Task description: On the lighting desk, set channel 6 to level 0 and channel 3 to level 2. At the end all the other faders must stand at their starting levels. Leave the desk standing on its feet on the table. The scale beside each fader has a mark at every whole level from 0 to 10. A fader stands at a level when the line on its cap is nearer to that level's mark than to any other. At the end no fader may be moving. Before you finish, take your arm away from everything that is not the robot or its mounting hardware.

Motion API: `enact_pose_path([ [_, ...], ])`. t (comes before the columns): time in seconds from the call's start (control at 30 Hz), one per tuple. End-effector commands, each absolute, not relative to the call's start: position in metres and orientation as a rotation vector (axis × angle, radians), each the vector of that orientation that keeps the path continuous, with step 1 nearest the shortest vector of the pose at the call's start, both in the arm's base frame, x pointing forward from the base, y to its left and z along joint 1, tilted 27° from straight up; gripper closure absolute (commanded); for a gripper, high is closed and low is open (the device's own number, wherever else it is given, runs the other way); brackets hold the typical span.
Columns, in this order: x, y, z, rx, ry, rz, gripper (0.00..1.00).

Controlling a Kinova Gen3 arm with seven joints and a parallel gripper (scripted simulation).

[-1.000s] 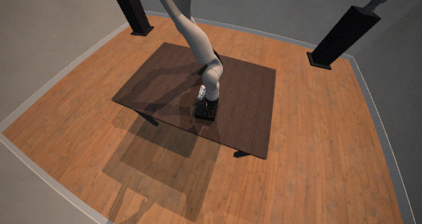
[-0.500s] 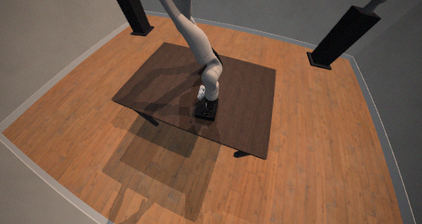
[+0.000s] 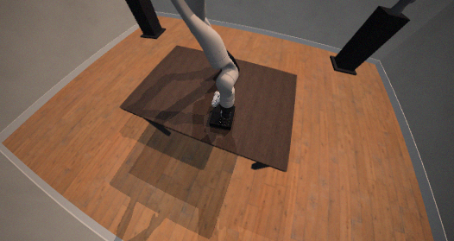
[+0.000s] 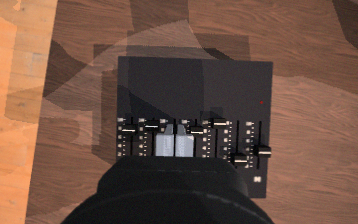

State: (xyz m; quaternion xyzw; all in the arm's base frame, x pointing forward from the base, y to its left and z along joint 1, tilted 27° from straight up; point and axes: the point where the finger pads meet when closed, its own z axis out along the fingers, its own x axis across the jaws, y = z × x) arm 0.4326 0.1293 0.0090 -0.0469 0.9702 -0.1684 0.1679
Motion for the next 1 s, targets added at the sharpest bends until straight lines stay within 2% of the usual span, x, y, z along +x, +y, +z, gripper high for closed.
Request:
enact_pose_path([
  [0.0,0.432,0.132,0.014,-0.134,2.758,-0.473,1.00],
  [0.47,0.421,0.142,0.041,-0.134,2.758,-0.473,1.00],
  [0.97,0.420,0.143,0.044,-0.134,2.758,-0.473,1.00],
])
